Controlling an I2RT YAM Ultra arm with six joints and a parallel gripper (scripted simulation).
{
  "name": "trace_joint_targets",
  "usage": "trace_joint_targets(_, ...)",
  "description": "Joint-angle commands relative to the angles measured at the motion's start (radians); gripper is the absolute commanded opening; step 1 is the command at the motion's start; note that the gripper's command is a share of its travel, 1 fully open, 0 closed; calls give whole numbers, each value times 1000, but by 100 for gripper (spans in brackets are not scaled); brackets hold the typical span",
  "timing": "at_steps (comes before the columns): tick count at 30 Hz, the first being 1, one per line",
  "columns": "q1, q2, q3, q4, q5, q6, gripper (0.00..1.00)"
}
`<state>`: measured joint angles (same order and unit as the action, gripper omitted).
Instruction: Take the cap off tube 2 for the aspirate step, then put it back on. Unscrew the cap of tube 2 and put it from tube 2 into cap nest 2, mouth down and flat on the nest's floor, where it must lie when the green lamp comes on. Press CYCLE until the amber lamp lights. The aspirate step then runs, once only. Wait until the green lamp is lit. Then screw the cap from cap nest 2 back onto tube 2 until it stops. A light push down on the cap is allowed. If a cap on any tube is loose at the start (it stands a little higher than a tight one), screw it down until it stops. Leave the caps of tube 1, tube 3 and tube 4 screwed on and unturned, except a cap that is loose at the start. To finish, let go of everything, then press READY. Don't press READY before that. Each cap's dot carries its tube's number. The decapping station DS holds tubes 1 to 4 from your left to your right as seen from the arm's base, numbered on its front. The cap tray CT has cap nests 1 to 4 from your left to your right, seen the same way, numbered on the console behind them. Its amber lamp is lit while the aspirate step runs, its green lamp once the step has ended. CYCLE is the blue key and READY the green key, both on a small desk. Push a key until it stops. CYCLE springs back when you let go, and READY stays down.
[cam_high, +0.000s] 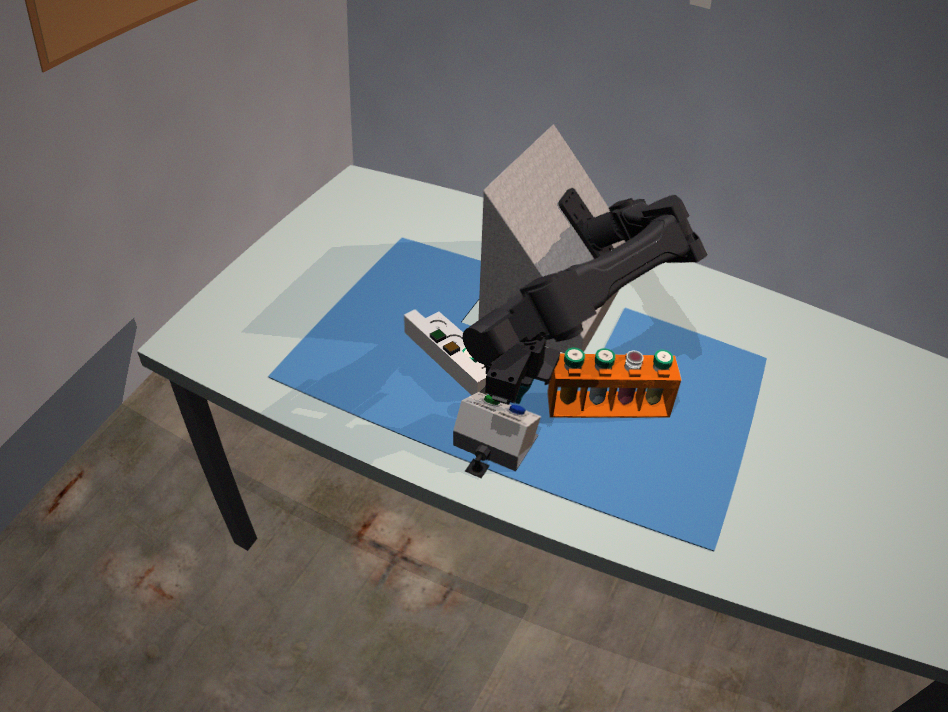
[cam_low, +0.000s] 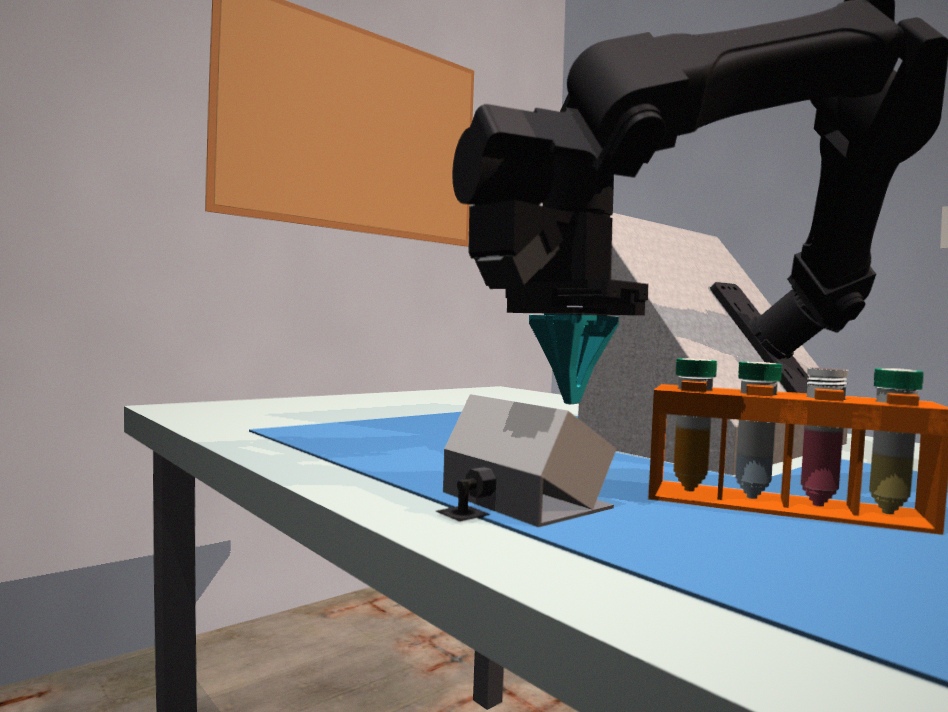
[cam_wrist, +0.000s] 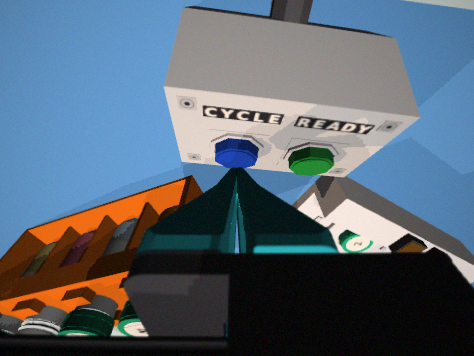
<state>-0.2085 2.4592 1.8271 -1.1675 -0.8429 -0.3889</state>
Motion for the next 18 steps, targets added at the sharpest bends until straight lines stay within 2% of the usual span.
trace_joint_targets(1,-19,-6,3,12,-2,4,0)
trace_joint_targets(18,-15,-4,7,14,-2,10,0)
